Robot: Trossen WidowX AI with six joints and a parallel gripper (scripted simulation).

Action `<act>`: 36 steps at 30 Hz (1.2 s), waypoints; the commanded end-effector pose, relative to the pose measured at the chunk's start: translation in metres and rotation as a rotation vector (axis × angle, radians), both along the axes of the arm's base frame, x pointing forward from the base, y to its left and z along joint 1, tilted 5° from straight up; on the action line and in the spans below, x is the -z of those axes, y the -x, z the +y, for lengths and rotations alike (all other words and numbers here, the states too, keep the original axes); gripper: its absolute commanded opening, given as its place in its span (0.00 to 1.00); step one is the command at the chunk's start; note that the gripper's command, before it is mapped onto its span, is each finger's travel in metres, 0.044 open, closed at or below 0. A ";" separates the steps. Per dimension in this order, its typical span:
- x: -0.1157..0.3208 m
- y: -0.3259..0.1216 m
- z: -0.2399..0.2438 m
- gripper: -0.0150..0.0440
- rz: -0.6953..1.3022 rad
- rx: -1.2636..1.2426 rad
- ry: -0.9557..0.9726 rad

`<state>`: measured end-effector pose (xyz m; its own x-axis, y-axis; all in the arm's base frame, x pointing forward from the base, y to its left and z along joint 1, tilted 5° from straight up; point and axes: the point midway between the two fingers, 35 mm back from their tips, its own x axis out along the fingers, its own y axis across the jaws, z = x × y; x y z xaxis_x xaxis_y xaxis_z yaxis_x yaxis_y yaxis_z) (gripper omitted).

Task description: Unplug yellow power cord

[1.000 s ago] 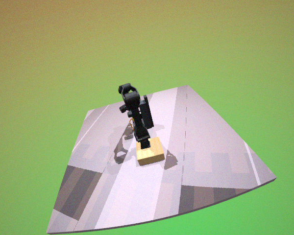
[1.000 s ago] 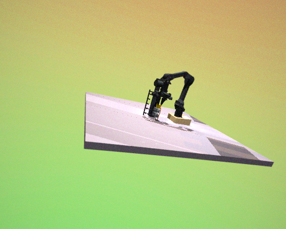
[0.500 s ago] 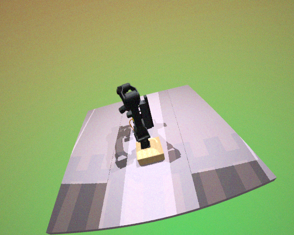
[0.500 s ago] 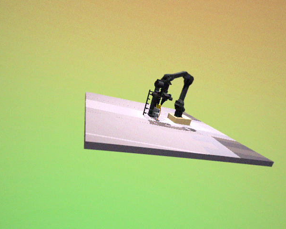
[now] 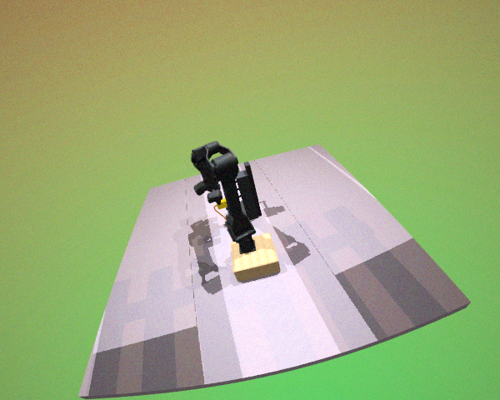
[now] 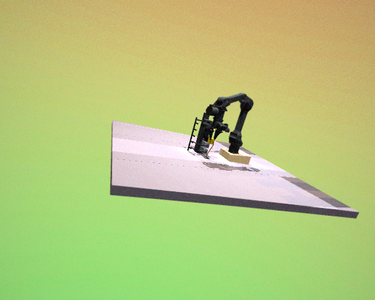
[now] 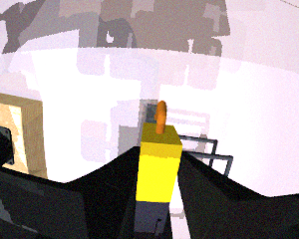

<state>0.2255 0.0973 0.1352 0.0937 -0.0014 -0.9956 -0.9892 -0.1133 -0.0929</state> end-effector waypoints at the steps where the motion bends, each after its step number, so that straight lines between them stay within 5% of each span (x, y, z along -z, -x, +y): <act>1: -0.002 -0.001 0.005 0.34 -0.010 -0.005 -0.016; 16: -0.004 0.000 0.012 1.00 -0.008 -0.006 -0.016; 21: -0.012 0.007 0.053 1.00 -0.008 -0.006 -0.020; 36: -0.012 0.007 0.055 1.00 -0.008 -0.006 -0.020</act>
<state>0.2185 0.1524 0.1481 0.1033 0.0252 -0.9943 -0.9868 -0.1225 -0.1056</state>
